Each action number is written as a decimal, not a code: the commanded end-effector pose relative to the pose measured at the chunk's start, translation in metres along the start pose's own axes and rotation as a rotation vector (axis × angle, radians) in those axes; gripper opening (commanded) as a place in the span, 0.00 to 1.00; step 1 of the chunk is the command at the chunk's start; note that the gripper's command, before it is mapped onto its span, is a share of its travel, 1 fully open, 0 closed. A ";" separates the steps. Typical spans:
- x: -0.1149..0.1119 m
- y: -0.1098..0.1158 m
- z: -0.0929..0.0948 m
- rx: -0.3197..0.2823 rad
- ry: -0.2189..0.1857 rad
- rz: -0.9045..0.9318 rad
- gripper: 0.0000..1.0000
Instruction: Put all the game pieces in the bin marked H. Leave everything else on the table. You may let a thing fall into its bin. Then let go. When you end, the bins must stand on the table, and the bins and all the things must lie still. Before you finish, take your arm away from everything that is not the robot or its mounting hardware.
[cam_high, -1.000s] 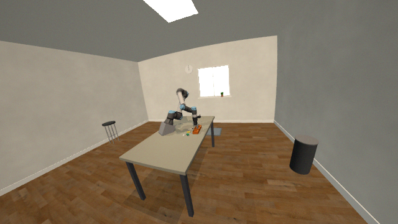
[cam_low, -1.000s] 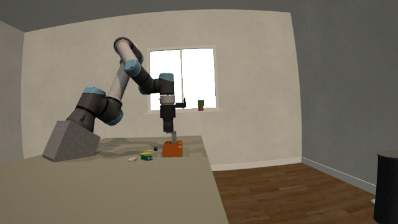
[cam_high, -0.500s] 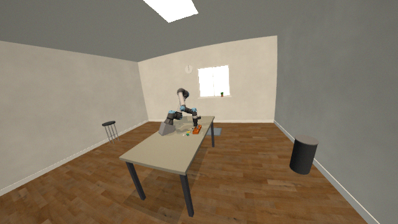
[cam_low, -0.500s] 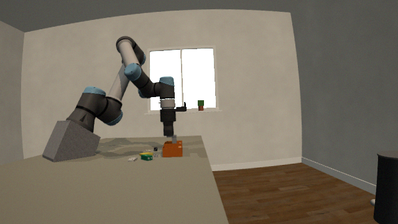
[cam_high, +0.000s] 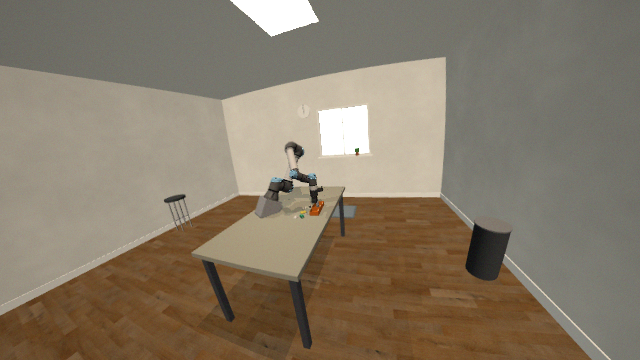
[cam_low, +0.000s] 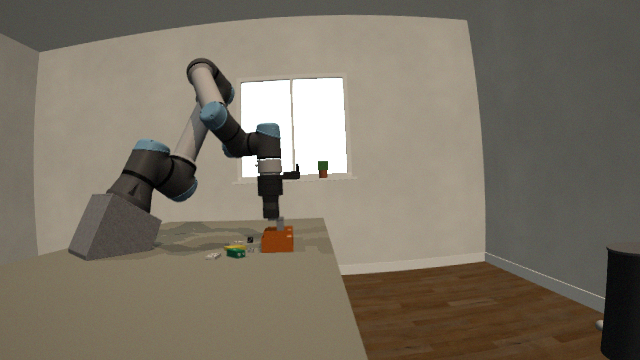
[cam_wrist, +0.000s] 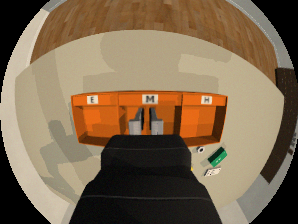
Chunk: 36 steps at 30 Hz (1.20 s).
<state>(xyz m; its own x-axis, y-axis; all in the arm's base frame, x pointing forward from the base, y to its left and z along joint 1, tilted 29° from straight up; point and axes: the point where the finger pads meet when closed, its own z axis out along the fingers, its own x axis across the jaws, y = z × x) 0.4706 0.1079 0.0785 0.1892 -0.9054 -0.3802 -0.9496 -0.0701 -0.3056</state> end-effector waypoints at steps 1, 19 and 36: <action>0.000 0.000 0.000 0.001 0.000 0.000 0.31; 0.000 0.000 0.000 0.001 0.000 0.000 0.31; 0.000 0.000 -0.018 0.001 0.001 0.000 0.31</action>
<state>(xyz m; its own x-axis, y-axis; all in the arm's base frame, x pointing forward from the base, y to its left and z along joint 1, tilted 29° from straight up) 0.4676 0.1027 0.0894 0.1890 -0.9055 -0.3800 -0.9495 -0.0699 -0.3058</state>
